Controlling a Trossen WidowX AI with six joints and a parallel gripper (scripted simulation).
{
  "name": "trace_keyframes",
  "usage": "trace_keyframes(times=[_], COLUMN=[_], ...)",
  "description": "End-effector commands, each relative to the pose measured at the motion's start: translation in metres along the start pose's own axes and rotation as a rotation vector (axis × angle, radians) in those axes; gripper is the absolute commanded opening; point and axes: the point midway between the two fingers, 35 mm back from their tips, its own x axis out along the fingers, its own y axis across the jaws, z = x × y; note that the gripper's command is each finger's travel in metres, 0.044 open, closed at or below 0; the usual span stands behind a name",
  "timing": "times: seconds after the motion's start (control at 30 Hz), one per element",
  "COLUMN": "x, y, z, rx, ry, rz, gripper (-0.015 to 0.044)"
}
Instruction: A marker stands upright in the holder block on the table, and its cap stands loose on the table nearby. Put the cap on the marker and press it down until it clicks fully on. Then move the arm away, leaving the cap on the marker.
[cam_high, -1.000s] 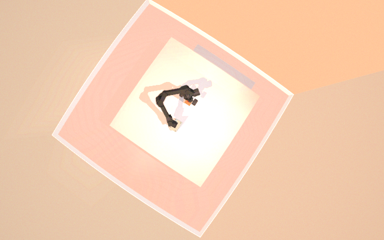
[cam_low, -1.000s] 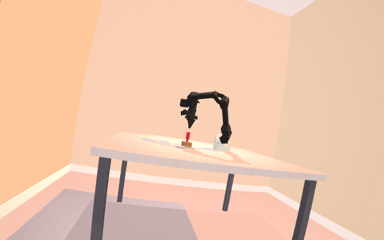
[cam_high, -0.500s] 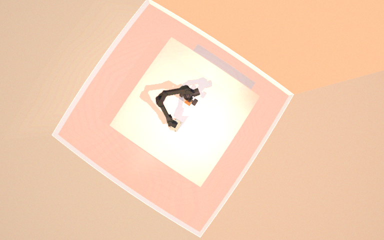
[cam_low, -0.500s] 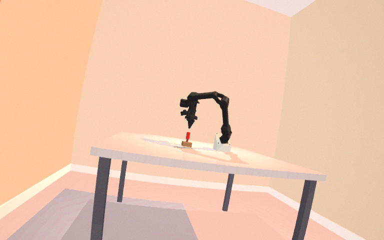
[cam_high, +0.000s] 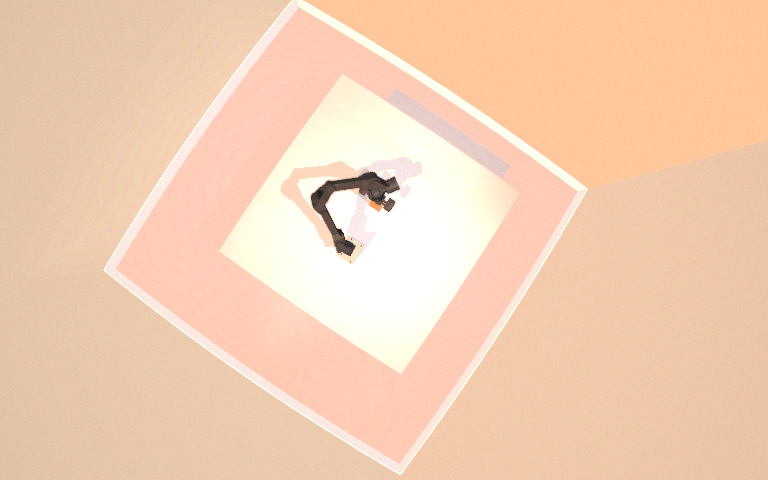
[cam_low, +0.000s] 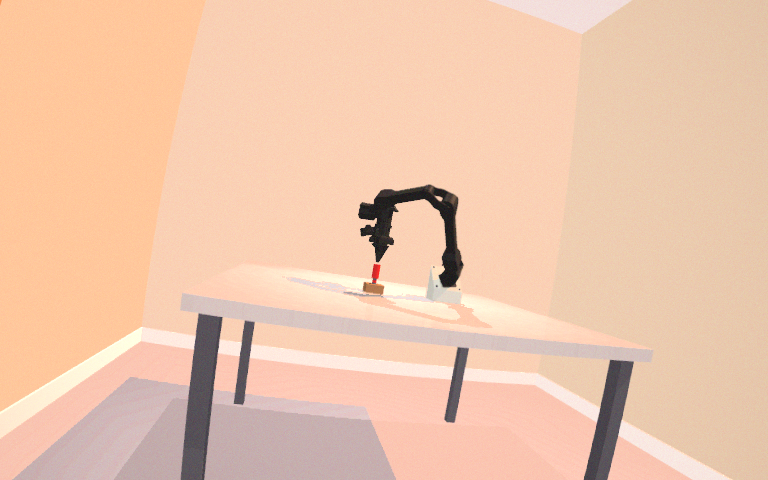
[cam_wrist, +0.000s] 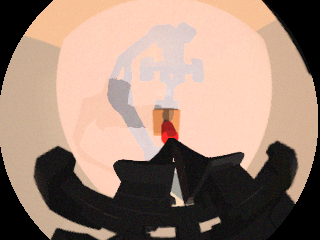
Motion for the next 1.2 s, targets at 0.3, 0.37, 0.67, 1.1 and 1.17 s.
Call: trace_keyframes(times=[0.3,0.37,0.67,1.1,1.17], x=[0.018,0.013,-0.024,-0.076,-0.076], y=[0.0,-0.001,-0.003,-0.002,-0.002], z=[0.0,0.001,0.004,-0.001,-0.001], rx=[0.005,0.001,0.047,0.111,0.111], ry=[-0.001,-0.008,-0.019,-0.034,-0.034], rz=[0.005,-0.002,-0.003,0.002,0.002], gripper=[0.0,0.0,0.0,0.0131,0.0184])
